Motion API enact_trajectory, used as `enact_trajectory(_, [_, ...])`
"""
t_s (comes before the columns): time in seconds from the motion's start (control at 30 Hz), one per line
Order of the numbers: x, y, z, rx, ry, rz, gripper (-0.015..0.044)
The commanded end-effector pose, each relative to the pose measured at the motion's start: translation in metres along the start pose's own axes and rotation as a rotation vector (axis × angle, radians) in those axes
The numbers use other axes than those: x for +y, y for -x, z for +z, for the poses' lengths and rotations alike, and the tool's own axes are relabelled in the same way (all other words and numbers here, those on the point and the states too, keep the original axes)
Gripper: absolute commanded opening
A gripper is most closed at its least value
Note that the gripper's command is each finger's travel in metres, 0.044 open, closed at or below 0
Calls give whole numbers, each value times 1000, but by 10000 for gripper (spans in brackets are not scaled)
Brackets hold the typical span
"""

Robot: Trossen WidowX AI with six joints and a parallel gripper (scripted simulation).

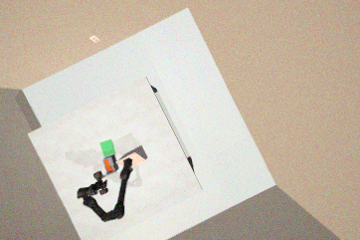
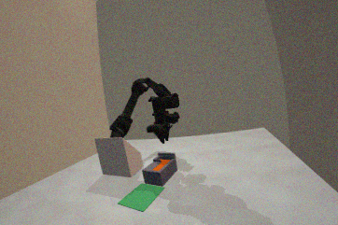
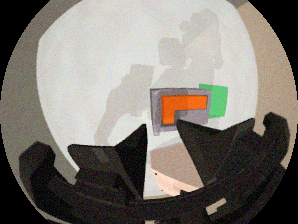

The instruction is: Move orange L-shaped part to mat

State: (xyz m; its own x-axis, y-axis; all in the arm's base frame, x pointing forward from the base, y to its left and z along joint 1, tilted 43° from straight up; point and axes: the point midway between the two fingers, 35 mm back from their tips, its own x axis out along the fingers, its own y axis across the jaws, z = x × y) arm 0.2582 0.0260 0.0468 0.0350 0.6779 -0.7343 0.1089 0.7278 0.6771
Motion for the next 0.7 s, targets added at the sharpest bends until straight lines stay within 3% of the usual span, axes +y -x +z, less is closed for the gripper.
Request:
enact_trajectory(0.0, [-4, 0, -3, 15, -48, -1, 180])
enact_trajectory(0.17, [-4, -8, -2, 15, -48, -2, 180])
enact_trajectory(0.4, [-3, -73, -4, 15, -48, 2, 180])
enact_trajectory(0.67, [-3, -76, -5, 15, -48, 3, 180])
